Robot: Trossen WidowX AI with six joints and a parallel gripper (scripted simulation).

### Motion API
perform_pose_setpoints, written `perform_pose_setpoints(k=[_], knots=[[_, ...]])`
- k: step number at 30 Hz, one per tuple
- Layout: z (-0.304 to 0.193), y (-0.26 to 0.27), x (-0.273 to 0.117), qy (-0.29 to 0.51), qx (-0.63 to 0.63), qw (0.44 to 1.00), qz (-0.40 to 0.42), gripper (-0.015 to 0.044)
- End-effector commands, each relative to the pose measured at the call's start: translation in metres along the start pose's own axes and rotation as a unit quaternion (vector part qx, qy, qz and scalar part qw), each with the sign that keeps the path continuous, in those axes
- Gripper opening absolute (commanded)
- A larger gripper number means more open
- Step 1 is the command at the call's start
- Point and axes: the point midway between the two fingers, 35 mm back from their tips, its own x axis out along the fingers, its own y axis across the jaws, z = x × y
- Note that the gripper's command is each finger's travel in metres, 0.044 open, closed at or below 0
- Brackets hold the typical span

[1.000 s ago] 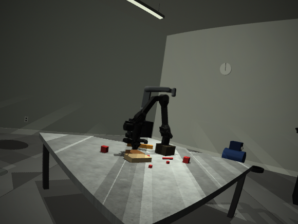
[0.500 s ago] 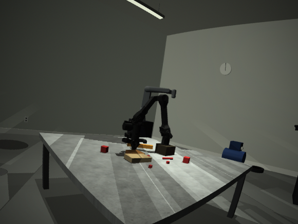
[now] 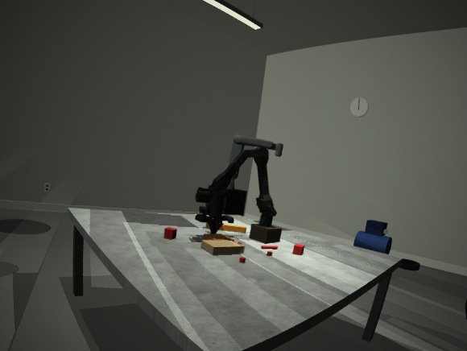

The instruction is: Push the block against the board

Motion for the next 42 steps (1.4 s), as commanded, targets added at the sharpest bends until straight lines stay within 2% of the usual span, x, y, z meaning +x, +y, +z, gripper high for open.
perform_pose_setpoints(k=[1, 5, 9, 15, 28, 42], knots=[[0.005, -0.001, 0.001, 0.001, -0.002, 1.000, -0.002, 0.0000], [0.007, 0.000, -0.003, 0.000, 0.000, 1.000, 0.000, 0.0000], [0.007, 0.001, -0.052, 0.001, -0.002, 1.000, -0.002, 0.0000], [0.005, 0.000, -0.055, 0.001, -0.013, 1.000, -0.002, 0.0000], [-0.031, -0.007, -0.056, 0.003, -0.234, 0.972, -0.002, 0.0000], [-0.067, -0.020, -0.056, 0.005, -0.461, 0.887, 0.000, 0.0000]])
